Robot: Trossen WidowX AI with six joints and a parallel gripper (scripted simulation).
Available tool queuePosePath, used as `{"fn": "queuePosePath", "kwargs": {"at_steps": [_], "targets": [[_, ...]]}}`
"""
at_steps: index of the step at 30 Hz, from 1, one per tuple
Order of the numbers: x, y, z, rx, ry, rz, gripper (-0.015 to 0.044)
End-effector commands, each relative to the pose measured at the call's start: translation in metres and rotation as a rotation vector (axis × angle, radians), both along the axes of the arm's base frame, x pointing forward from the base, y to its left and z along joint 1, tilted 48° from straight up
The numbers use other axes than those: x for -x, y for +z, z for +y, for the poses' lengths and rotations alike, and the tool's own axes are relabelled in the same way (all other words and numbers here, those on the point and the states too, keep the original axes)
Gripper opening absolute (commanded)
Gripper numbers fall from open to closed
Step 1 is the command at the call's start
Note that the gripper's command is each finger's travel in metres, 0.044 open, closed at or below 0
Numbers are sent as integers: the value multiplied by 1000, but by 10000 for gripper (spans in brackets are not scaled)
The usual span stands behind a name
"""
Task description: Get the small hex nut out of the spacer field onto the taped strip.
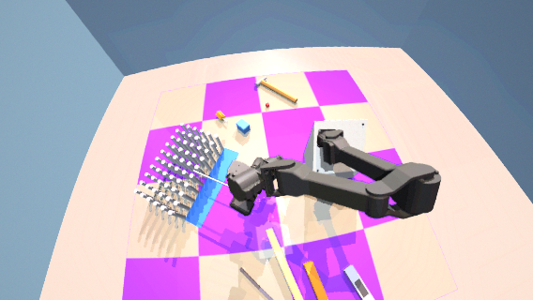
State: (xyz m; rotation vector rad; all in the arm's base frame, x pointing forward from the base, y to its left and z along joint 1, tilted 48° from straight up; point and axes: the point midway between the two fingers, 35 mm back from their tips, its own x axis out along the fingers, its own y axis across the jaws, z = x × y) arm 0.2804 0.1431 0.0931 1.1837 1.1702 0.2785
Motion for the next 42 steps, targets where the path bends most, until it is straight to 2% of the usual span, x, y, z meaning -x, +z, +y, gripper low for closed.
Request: {"fn": "queuePosePath", "kwargs": {"at_steps": [1,16,42], "targets": [[1,-16,16,2,-9,4,0],[21,-52,67,-38,-22,-5,0],[10,-56,64,-38,-21,-7,0]]}}
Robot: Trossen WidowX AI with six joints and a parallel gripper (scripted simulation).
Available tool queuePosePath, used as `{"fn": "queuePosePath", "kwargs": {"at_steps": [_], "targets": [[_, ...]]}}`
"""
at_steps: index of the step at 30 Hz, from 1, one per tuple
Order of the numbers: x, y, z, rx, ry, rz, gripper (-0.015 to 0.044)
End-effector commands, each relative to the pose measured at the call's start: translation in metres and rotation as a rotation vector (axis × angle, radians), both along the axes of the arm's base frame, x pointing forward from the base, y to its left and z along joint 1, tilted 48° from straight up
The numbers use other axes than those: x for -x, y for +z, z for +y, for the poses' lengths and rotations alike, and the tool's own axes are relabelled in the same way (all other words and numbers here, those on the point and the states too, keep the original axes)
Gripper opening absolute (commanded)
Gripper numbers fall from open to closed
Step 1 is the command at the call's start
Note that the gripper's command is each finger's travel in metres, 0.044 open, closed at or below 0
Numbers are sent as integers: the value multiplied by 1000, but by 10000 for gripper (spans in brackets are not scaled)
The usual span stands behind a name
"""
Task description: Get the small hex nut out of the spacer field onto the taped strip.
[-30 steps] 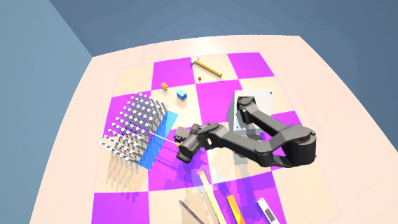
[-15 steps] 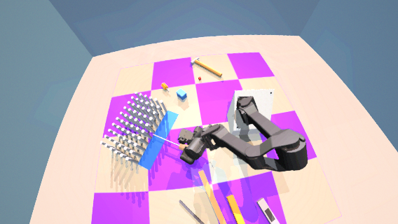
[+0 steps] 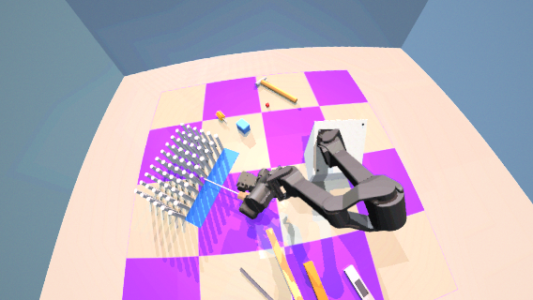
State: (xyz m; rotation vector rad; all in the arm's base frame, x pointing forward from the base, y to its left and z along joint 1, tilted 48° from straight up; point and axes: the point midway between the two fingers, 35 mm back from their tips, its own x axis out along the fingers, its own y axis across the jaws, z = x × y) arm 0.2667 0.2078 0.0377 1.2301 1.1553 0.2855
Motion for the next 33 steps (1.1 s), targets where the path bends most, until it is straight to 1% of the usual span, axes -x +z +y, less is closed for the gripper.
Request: {"fn": "queuePosePath", "kwargs": {"at_steps": [1,33], "targets": [[-4,0,0,1,1,-7,0],[-23,-6,-4,2,2,-10,0]]}}
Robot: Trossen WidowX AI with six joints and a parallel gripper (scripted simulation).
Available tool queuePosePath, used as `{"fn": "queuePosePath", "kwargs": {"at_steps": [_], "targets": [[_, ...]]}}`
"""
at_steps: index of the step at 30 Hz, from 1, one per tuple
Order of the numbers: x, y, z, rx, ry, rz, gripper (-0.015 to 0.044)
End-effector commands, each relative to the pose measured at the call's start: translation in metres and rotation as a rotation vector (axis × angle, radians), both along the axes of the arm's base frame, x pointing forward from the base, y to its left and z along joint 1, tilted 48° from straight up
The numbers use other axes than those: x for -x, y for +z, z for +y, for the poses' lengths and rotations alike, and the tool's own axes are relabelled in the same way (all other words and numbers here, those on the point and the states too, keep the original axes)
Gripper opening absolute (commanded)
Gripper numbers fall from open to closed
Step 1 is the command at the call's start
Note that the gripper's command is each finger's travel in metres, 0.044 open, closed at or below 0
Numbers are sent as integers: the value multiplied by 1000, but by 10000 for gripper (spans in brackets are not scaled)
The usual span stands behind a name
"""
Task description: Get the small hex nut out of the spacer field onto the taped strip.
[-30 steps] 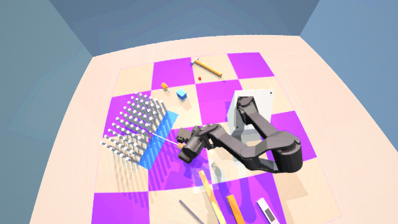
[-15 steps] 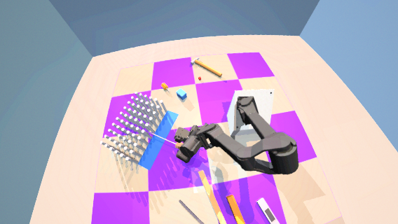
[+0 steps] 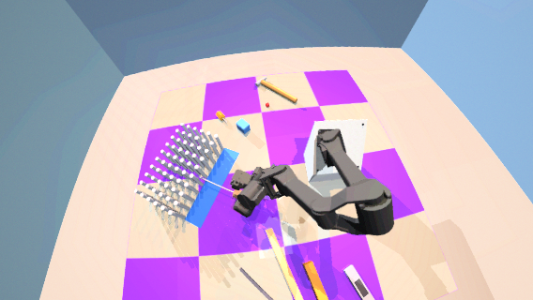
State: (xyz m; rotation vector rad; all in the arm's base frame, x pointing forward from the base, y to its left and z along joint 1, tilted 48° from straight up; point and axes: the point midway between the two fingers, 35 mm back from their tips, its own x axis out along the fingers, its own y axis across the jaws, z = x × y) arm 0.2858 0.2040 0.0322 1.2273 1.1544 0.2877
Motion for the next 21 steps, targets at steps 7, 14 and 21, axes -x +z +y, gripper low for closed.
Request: {"fn": "queuePosePath", "kwargs": {"at_steps": [7,14,21], "targets": [[-8,-1,-2,1,0,-8,0],[-13,-3,-3,1,0,-8,0],[-17,-4,-4,1,0,-8,0]]}}
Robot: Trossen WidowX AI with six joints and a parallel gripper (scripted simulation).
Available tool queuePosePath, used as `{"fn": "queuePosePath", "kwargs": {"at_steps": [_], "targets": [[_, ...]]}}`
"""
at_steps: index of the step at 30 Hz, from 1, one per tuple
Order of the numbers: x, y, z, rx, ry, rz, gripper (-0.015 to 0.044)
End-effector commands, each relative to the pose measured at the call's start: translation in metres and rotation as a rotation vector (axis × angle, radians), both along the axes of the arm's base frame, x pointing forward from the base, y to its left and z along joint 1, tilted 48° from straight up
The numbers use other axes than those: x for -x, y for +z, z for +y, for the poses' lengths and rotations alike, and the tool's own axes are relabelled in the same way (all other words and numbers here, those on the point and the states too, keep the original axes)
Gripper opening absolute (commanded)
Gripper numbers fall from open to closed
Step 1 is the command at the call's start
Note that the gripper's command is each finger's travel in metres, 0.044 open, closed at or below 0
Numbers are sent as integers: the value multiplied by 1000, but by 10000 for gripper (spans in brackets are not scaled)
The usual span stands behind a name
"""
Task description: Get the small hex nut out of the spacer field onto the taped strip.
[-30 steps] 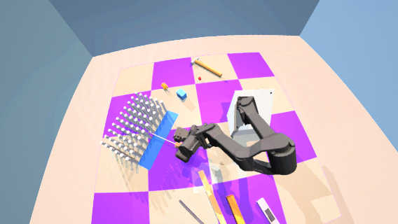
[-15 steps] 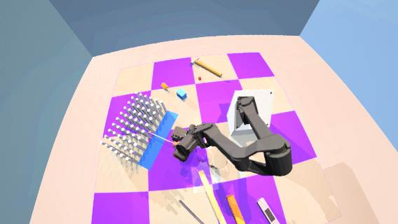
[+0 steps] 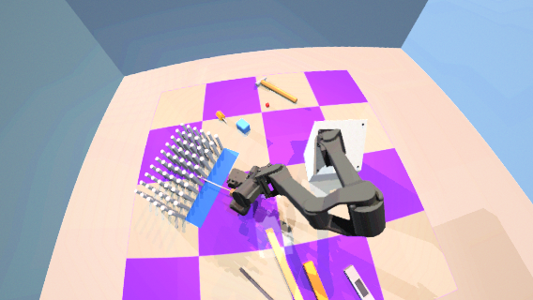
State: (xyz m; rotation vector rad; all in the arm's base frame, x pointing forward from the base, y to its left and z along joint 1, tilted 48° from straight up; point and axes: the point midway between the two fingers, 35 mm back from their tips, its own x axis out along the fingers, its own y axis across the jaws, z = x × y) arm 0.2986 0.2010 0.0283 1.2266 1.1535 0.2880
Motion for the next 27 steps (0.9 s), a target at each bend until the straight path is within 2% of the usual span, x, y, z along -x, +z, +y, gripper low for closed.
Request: {"fn": "queuePosePath", "kwargs": {"at_steps": [1,27], "targets": [[-5,0,-1,1,0,-7,0],[-21,-6,-5,2,0,-8,0]]}}
